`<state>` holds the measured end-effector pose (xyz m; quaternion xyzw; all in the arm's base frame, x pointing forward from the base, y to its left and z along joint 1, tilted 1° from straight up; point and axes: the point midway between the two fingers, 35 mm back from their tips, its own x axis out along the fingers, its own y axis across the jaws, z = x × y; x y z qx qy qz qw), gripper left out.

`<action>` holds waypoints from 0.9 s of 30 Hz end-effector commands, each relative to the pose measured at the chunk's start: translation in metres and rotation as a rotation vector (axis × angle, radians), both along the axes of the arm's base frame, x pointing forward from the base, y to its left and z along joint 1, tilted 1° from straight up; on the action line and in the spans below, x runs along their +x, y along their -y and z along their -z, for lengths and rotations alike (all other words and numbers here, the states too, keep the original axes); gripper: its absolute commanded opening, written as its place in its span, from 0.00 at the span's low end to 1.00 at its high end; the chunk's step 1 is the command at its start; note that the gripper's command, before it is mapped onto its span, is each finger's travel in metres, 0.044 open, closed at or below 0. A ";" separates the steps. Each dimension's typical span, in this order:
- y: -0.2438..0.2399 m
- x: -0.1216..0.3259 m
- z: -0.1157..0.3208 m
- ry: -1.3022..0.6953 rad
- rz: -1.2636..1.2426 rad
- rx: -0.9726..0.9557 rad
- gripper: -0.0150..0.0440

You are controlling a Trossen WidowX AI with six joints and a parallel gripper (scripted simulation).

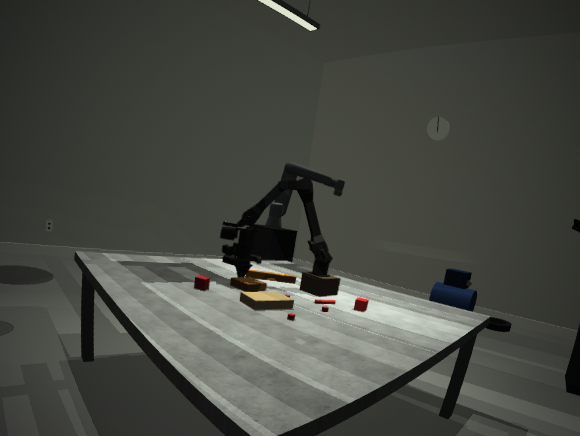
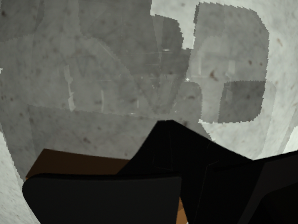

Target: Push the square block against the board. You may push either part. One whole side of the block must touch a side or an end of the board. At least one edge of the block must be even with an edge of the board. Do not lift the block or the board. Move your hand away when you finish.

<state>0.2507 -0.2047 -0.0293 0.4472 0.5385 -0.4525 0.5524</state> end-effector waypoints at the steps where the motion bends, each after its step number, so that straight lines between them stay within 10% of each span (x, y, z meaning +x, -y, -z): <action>1: 0.004 0.000 0.002 -0.005 -0.004 0.008 0.25; 27: 0.025 0.005 -0.053 -0.004 -0.003 0.005 0.25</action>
